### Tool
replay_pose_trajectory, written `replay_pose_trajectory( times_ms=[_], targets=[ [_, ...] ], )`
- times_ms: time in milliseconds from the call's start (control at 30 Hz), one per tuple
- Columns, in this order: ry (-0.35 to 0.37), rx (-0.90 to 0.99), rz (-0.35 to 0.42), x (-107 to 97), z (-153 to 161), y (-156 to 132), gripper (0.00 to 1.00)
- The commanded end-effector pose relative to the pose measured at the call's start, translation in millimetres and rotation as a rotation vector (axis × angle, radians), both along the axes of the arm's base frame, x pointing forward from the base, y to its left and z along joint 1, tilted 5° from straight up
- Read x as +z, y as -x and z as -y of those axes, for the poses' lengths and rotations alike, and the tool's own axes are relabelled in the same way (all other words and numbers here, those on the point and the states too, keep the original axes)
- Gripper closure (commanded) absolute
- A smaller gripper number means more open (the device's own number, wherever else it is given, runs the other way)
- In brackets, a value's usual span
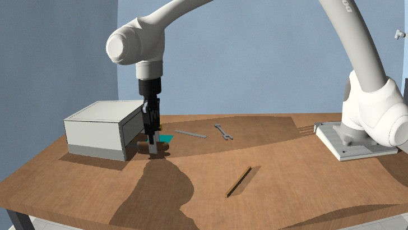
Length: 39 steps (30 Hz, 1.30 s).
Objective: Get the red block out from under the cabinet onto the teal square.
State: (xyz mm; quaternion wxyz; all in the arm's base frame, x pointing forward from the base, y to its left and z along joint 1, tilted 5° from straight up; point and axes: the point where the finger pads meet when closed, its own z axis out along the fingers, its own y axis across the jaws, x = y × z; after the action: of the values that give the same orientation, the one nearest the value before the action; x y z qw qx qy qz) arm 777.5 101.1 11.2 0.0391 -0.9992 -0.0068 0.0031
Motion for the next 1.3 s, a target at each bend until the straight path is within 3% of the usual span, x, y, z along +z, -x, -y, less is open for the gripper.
replay_pose_trajectory(
  times_ms=[0,600,1267],
  targets=[
    [0.0,0.0,0.0,0.2,0.0,-0.1,1.0],
    [0.0,0.0,0.0,-0.2,5.0,-0.2,1.0],
    [0.0,0.002,0.0,-3.8,51.2,-1.1,1.0]
  ],
)
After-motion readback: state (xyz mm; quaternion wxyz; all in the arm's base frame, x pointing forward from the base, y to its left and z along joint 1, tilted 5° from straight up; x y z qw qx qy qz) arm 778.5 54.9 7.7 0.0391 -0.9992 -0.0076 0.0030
